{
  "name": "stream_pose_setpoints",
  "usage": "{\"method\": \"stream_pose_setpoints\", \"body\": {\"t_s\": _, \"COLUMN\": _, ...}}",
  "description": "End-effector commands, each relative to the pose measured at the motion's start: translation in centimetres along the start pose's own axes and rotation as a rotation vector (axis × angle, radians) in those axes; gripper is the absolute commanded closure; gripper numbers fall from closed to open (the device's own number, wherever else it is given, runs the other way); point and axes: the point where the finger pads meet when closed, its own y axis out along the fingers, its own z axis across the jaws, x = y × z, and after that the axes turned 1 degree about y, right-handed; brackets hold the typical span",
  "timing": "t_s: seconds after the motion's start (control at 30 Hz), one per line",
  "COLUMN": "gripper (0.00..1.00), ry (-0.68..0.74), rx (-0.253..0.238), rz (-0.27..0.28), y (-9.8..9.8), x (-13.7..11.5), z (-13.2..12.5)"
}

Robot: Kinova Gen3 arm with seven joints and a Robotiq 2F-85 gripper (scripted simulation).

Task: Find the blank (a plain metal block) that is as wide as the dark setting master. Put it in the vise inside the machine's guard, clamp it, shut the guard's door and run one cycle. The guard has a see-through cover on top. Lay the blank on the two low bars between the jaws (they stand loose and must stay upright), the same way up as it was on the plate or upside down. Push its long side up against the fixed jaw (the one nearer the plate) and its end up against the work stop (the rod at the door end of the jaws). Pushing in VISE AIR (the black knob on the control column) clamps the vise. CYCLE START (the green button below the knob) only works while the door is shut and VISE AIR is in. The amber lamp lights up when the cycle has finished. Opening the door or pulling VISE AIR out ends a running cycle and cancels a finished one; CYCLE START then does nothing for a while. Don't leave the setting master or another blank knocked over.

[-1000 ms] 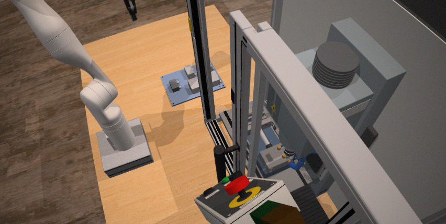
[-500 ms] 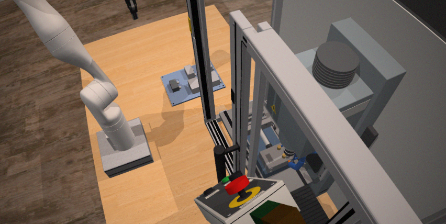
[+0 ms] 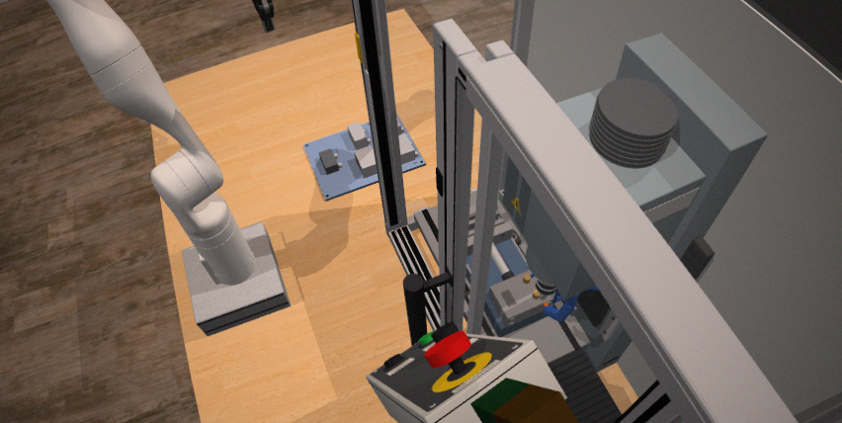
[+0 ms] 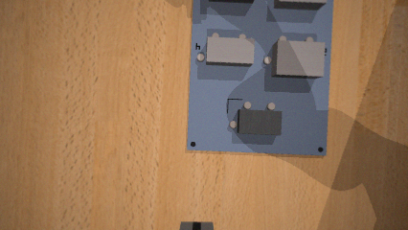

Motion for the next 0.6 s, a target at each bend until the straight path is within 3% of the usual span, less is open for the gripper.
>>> {"method": "stream_pose_setpoints", "body": {"t_s": 0.0, "gripper": 0.90, "ry": 0.022, "rx": -0.006, "rz": 0.003, "y": -0.09, "x": -1.35, "z": 0.27}}
{"method": "stream_pose_setpoints", "body": {"t_s": 0.23, "gripper": 0.90, "ry": 0.022, "rx": -0.006, "rz": 0.003, "y": -0.09, "x": -1.35, "z": 0.27}}
{"method": "stream_pose_setpoints", "body": {"t_s": 0.27, "gripper": 0.00, "ry": 0.021, "rx": -0.001, "rz": 0.001, "y": -0.06, "x": -1.07, "z": 0.34}}
{"method": "stream_pose_setpoints", "body": {"t_s": 0.57, "gripper": 0.00, "ry": 0.021, "rx": -0.001, "rz": 0.001, "y": -0.06, "x": -1.07, "z": 0.34}}
